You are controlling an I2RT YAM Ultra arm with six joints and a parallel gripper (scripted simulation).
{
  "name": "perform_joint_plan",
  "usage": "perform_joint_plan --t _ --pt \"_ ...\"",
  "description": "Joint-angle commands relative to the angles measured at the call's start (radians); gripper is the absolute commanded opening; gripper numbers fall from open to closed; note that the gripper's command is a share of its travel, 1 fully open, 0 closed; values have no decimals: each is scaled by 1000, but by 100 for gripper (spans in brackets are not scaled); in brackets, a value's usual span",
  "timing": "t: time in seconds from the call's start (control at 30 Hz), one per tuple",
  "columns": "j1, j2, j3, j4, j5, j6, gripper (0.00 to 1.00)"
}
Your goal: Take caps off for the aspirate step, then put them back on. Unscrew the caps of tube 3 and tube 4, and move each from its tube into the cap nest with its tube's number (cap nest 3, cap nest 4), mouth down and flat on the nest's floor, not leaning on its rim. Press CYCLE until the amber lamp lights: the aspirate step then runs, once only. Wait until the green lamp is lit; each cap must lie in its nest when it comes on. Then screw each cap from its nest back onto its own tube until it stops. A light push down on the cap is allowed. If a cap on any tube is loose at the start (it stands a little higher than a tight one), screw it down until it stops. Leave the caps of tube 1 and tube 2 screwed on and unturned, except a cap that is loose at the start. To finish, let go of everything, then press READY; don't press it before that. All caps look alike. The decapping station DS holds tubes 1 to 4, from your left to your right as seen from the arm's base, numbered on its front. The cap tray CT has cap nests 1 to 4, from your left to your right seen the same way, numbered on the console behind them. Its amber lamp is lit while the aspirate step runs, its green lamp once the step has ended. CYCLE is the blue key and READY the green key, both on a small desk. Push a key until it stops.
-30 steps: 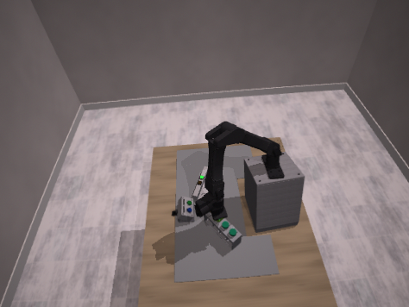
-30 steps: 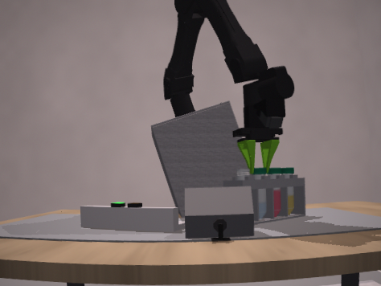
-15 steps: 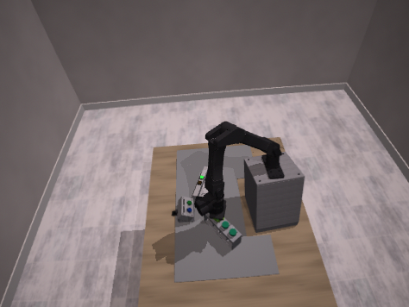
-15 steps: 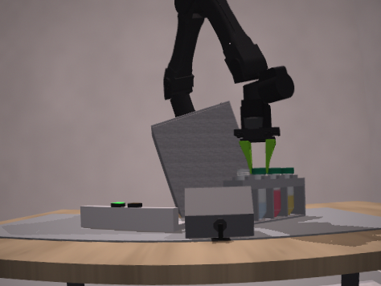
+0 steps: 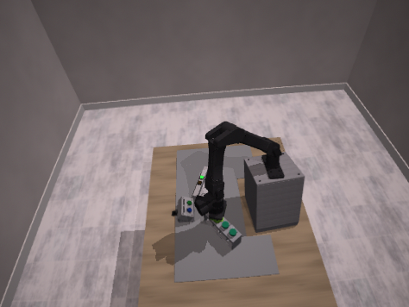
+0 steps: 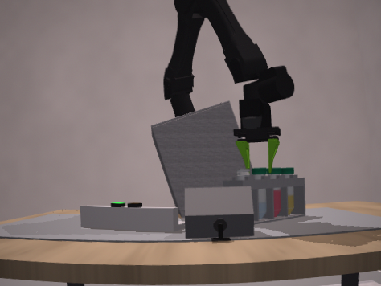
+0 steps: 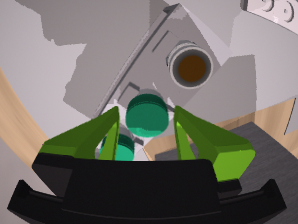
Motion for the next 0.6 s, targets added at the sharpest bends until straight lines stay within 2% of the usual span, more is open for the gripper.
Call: perform_joint_plan --t 0.0,0.57 --pt "7 -26 1 -16 1 7 49" --pt "40 -145 -2 -141 -3 41 49"
